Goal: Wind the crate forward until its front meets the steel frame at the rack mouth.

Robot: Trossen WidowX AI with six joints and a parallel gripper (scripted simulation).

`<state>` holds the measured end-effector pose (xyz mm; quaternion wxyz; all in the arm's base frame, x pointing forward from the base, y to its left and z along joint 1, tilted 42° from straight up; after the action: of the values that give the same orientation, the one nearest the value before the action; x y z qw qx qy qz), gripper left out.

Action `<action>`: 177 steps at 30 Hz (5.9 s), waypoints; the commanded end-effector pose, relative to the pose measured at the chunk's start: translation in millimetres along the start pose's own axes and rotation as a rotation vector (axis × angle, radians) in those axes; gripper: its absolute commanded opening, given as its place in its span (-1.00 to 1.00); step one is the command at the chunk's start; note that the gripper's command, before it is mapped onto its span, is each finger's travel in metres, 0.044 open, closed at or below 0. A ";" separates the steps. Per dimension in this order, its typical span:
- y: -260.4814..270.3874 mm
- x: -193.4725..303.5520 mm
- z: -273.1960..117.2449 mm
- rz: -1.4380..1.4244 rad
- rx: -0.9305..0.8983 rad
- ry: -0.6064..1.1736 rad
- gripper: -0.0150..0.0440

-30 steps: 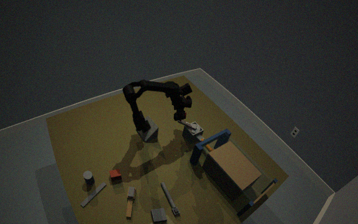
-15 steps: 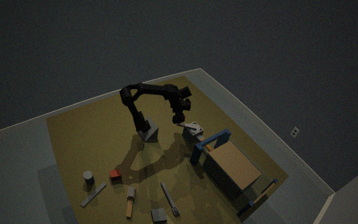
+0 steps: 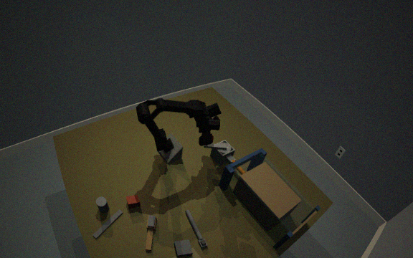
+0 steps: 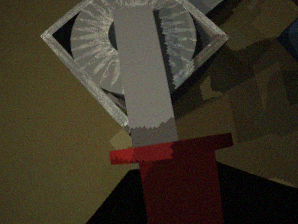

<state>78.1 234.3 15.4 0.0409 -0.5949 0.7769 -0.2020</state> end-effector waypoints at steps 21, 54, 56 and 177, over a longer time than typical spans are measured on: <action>-49.2 -8.8 8.0 0.019 0.048 0.009 -0.49; -89.4 -42.8 24.1 0.021 0.051 0.007 -0.49; -91.1 -45.4 25.3 0.021 0.051 0.007 -0.49; -11.5 -179.9 83.7 0.025 0.047 -0.006 -0.49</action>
<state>181.6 374.8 -80.4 0.0720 -0.5785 0.7788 -0.2316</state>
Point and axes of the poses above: the point midway between the two fingers, 35 mm back from their tips, its own z axis out along the fingers, its own y axis across the jaws, x = y × z, the point moved 4 cm from there along -z, back along the fingers, and after that the axes turned 6 degrees about -z, right-handed, at the moved point
